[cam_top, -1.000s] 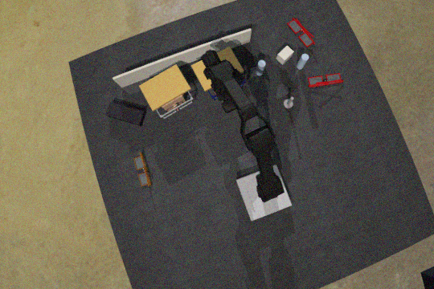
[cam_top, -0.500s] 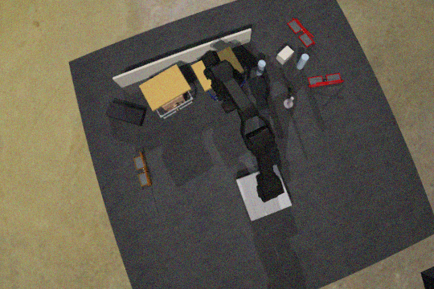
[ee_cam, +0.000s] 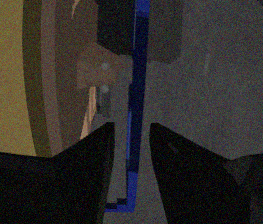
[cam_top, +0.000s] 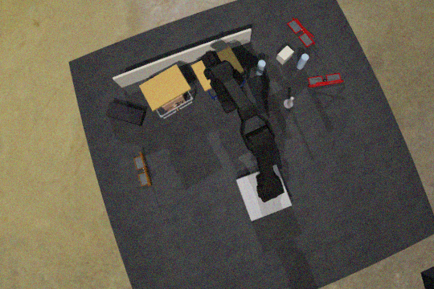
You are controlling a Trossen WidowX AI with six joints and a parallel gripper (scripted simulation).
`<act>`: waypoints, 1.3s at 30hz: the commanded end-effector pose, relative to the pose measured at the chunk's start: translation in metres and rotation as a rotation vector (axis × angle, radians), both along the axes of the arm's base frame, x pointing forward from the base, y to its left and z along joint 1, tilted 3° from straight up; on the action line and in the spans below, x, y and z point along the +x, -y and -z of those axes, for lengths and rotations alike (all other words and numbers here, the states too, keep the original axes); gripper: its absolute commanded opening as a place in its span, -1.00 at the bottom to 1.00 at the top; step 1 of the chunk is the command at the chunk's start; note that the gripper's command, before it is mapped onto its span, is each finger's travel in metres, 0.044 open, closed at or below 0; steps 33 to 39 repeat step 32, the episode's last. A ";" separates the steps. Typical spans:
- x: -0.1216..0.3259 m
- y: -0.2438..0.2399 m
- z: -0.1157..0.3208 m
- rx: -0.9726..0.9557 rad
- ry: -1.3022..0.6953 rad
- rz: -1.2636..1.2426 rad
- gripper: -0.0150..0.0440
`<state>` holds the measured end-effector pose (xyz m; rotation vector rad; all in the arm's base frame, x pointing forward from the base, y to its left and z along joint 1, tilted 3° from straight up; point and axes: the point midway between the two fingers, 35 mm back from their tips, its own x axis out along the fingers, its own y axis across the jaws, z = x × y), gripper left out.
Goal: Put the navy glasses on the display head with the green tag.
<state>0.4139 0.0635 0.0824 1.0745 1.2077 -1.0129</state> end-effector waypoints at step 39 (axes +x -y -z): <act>-0.060 0.008 -0.043 -0.001 -0.020 0.005 -0.13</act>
